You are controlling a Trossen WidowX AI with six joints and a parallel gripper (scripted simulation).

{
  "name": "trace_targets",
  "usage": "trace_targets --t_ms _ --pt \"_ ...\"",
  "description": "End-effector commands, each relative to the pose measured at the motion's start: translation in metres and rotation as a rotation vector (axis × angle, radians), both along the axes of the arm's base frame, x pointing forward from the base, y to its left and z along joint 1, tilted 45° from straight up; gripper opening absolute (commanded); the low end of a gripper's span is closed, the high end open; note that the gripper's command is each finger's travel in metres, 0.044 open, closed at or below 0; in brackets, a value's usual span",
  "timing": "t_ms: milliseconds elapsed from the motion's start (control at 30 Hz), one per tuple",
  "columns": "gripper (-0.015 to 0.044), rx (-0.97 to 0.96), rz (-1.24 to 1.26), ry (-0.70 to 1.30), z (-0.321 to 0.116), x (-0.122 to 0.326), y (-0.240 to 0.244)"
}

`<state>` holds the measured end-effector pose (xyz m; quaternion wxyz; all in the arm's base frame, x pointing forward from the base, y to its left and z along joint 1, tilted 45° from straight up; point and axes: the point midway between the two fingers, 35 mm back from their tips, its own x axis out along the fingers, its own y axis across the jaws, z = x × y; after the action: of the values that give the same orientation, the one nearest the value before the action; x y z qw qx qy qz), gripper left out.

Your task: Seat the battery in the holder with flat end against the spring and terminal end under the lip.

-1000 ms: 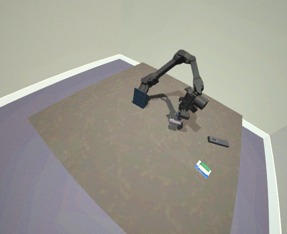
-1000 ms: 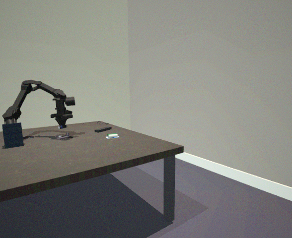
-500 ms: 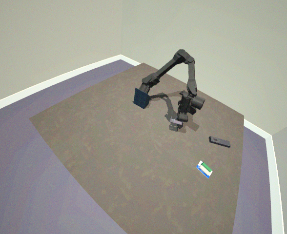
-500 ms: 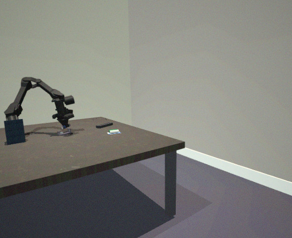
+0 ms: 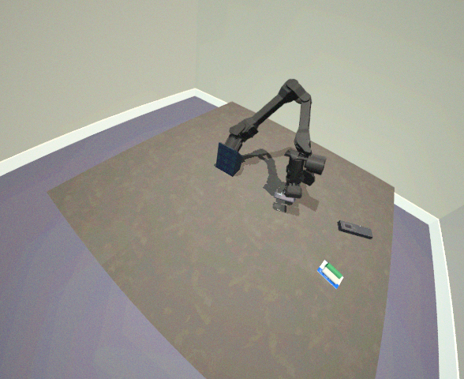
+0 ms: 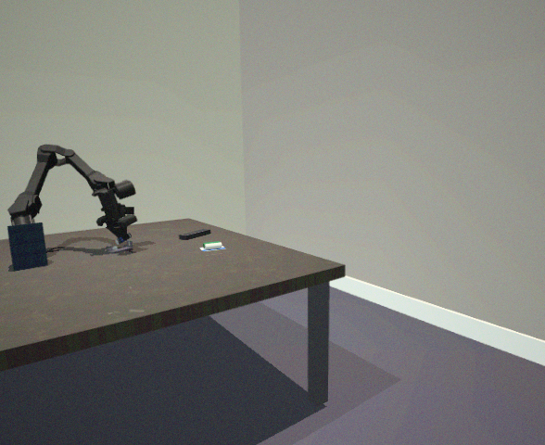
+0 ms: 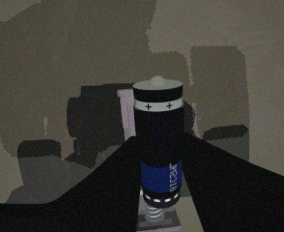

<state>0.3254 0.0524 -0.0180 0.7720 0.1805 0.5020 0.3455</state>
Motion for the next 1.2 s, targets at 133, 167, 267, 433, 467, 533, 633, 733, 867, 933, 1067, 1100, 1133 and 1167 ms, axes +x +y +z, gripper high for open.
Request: trace_targets --t_ms 133,167,267,433,467,533,633,733,867,933,1067,1100,1133,1167 --pt "0.0069 0.015 -0.032 -0.026 -0.004 -0.001 0.002" --pt "0.0069 0.016 -0.036 -0.029 -0.005 -0.001 0.002" --pt "0.0069 0.020 -0.046 -0.039 -0.006 -0.001 0.003" --pt "0.0069 0.027 -0.064 -0.056 -0.009 -0.002 0.004" --pt "0.0069 0.028 -0.068 -0.059 -0.009 -0.002 0.004" --pt "0.0069 0.030 -0.075 -0.066 -0.010 -0.002 0.004" --pt "0.0069 0.034 -0.086 -0.076 -0.011 -0.003 0.005" --pt "0.0069 0.039 -0.096 -0.086 -0.012 -0.003 0.006" --pt "0.0069 0.045 -0.110 -0.099 -0.013 -0.004 0.007" --pt "0.0069 0.048 -0.117 -0.106 -0.013 -0.005 0.007" --pt "0.0069 0.053 -0.131 -0.118 -0.013 -0.006 0.008" --pt "0.0069 0.054 -0.135 -0.122 -0.013 -0.007 0.008" --pt "0.0069 0.055 -0.138 -0.125 -0.013 -0.007 0.008" --pt "0.0069 0.056 -0.142 -0.128 -0.013 -0.007 0.009"
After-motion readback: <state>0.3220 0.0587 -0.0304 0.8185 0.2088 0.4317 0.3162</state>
